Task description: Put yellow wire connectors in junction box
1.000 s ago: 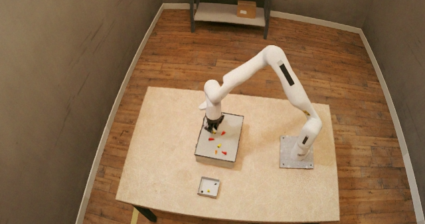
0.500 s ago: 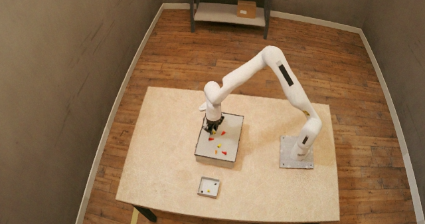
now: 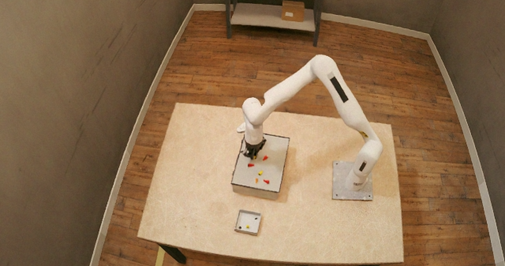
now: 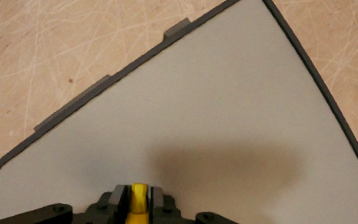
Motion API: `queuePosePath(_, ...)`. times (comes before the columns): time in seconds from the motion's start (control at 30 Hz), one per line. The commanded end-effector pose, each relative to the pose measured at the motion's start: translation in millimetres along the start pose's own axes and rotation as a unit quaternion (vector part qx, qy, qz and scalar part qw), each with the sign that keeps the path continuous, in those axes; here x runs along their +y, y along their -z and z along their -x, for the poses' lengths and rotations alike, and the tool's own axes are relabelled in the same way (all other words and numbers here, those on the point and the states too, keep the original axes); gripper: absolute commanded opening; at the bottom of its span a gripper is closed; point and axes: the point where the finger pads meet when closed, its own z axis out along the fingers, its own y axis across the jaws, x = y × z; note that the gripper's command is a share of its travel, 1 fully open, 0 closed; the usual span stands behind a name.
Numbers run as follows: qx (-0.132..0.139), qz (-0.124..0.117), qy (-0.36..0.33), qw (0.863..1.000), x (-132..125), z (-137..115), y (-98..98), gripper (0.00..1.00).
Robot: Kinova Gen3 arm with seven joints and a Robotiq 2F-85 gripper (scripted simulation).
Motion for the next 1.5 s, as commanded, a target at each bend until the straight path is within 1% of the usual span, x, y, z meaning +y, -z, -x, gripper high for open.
queuePosePath(0.0,0.001,0.0,0.0,1.0,0,0,0.9,0.18)
queuePosePath(1.23,0.001,0.0,0.0,1.0,0,0,1.1,0.18)
queuePosePath(1.37,0.001,0.0,0.0,1.0,0,0,6.5,0.18)
queuePosePath(1.47,0.001,0.0,0.0,1.0,0,0,16.1,0.18)
